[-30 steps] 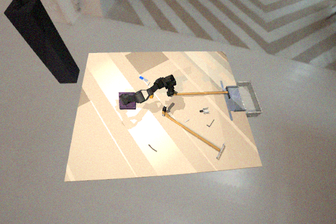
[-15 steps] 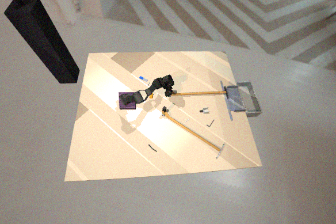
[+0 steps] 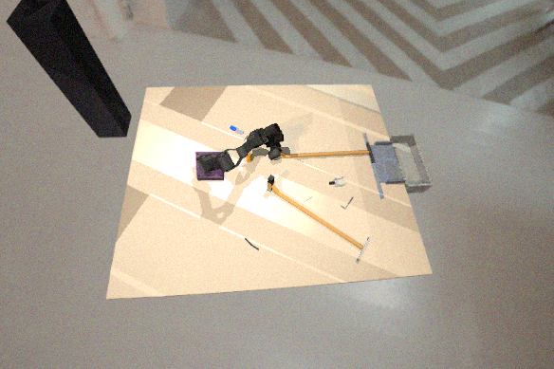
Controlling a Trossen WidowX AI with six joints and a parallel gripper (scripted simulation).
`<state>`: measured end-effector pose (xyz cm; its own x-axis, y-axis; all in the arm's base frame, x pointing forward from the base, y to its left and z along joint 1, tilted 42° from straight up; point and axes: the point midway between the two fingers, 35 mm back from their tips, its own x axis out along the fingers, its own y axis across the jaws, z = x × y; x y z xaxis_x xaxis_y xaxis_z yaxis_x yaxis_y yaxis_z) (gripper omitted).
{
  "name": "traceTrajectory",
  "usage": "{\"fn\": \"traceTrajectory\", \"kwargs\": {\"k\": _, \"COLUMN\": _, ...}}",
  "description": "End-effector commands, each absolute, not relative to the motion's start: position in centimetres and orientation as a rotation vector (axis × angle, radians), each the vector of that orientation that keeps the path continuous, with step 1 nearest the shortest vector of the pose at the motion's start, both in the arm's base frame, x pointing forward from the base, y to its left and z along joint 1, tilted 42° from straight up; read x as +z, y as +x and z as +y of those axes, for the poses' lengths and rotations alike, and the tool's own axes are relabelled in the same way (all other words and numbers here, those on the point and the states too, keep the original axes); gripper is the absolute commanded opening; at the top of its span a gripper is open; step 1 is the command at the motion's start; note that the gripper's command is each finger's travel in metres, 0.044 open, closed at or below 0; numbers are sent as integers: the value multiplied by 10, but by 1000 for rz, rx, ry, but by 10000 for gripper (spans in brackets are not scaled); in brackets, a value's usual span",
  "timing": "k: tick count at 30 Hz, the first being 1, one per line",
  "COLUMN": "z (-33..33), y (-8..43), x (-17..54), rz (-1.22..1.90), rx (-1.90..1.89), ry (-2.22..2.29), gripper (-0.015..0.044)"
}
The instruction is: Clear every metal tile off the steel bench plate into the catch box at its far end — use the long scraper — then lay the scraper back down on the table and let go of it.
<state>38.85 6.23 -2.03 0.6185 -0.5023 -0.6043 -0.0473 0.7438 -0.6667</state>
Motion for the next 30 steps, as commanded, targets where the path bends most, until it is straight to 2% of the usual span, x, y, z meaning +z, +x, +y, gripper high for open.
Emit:
{"fn": "traceTrajectory", "kwargs": {"k": 1, "z": 65, "y": 387, "x": -14, "rz": 856, "rx": -289, "ry": -690, "gripper": 0}}
{"fn": "traceTrajectory", "kwargs": {"k": 30, "z": 55, "y": 354, "x": -11, "rz": 853, "rx": -288, "ry": -692, "gripper": 0}}
